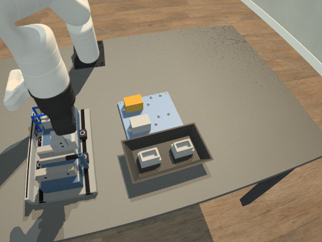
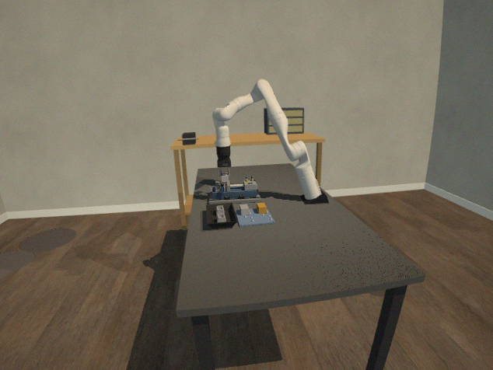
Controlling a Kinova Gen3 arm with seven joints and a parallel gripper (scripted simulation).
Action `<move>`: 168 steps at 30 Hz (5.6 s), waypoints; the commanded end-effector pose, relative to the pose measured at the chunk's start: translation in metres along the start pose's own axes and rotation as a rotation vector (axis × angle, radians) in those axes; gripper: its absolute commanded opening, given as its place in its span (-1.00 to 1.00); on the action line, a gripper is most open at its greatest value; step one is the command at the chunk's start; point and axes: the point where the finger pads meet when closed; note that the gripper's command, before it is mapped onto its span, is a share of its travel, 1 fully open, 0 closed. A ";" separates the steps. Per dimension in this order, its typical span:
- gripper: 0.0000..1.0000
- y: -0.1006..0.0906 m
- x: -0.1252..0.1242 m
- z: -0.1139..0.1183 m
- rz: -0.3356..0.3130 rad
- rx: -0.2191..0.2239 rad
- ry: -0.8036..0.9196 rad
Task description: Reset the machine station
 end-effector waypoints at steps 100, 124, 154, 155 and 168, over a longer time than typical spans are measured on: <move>-1.00 0.020 -0.045 -0.025 -0.015 0.001 0.032; -1.00 0.025 -0.045 -0.025 -0.015 0.001 0.032; -1.00 0.025 -0.045 -0.025 -0.015 0.001 0.032; -1.00 0.025 -0.045 -0.025 -0.015 0.001 0.032; -1.00 0.025 -0.045 -0.025 -0.015 0.001 0.032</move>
Point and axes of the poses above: the point where the finger pads meet when closed, its own y axis out along the fingers, its own z axis across the jaws, x = y × z, and after that the axes turned 12 degrees about y, right-handed
